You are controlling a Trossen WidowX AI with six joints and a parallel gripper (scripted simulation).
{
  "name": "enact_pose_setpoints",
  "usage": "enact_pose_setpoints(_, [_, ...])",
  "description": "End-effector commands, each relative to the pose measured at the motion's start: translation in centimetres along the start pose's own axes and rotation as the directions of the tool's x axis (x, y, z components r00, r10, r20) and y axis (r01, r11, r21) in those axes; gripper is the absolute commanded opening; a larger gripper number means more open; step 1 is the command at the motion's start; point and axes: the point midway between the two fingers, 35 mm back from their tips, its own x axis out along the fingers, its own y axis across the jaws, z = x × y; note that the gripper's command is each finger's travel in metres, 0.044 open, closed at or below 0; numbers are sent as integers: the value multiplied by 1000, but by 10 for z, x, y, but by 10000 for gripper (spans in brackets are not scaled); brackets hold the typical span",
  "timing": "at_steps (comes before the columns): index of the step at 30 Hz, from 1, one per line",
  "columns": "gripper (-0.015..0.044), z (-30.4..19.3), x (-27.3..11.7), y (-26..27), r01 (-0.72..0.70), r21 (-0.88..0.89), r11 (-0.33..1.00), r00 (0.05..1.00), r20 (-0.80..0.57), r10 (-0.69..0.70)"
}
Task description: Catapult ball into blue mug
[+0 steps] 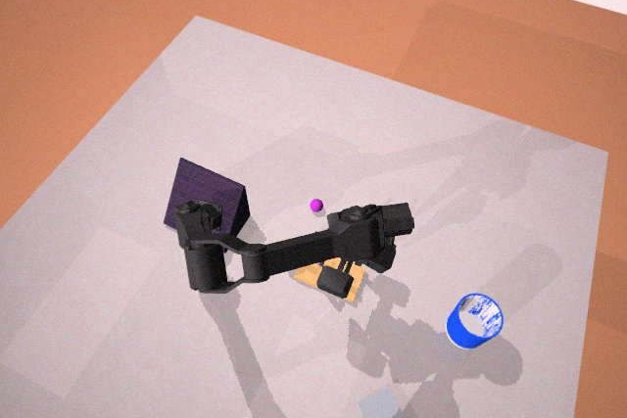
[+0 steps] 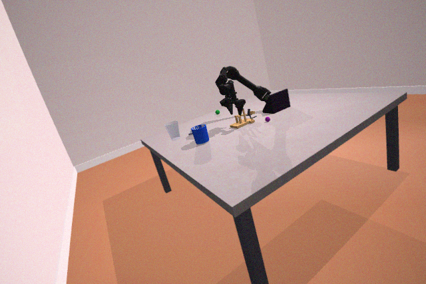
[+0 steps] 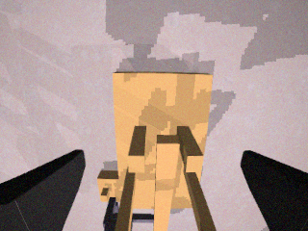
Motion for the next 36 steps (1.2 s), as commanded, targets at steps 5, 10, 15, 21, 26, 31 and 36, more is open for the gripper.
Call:
enact_pose_setpoints(5, [440, -1, 15, -1, 6, -6, 1000, 1000, -4, -6])
enact_pose_setpoints(10, [440, -1, 23, -1, 6, -6, 1000, 1000, -3, -6])
enact_pose_setpoints(15, [440, -1, 31, -1, 7, -6, 1000, 1000, -3, -7])
enact_pose_setpoints(21, [440, -2, 41, -2, 8, -6, 1000, 1000, -4, -8])
enact_pose_setpoints(26, [440, -2, 47, -2, 8, -6, 1000, 1000, -4, -8])
enact_pose_setpoints(31, [361, -1, 45, -2, 3, 2, 1000, 1000, -3, -3])
enact_pose_setpoints(36, [230, -1, 45, -2, 3, 2, 1000, 1000, -3, -3])
